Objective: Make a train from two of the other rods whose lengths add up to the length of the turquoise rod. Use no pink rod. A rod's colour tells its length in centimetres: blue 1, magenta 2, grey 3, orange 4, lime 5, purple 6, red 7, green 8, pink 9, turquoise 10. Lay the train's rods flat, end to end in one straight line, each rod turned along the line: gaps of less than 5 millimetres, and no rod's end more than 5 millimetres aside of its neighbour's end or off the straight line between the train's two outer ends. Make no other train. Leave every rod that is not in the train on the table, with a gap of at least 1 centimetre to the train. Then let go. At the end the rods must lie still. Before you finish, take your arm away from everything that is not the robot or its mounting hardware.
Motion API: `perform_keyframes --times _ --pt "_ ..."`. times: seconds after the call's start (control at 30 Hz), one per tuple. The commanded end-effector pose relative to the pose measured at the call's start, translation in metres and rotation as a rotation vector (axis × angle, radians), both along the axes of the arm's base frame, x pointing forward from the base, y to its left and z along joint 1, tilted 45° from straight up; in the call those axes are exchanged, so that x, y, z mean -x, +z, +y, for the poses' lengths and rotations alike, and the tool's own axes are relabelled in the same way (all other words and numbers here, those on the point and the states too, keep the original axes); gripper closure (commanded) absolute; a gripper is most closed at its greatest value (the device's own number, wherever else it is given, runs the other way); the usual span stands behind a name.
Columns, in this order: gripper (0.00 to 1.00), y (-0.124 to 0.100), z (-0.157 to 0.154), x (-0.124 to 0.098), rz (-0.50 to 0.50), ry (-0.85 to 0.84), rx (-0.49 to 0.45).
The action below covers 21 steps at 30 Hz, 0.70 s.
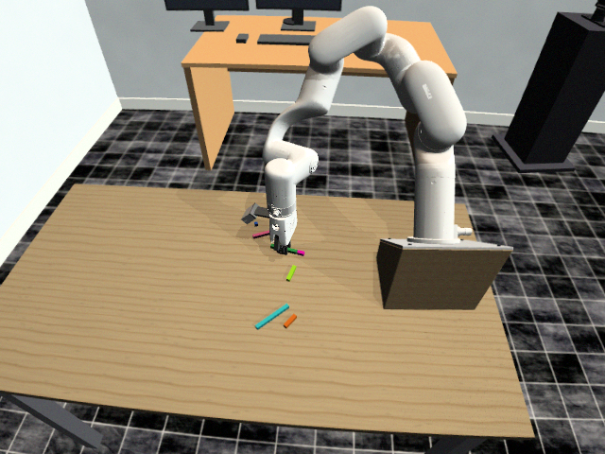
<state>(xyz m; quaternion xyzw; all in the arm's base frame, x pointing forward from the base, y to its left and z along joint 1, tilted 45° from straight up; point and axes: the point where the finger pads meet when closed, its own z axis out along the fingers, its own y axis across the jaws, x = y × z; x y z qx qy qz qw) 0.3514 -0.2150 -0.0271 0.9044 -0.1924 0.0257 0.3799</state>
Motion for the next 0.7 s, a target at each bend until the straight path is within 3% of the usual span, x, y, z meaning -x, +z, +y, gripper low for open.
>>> perform_keyframes --times 0.0,0.5,0.67 --pt "0.76 0.001 0.0 -0.001 -0.002 0.001 0.0" --pt "0.76 0.004 0.004 -0.002 -0.002 0.001 0.0" --pt "0.76 0.017 0.017 -0.003 -0.002 0.001 0.0"
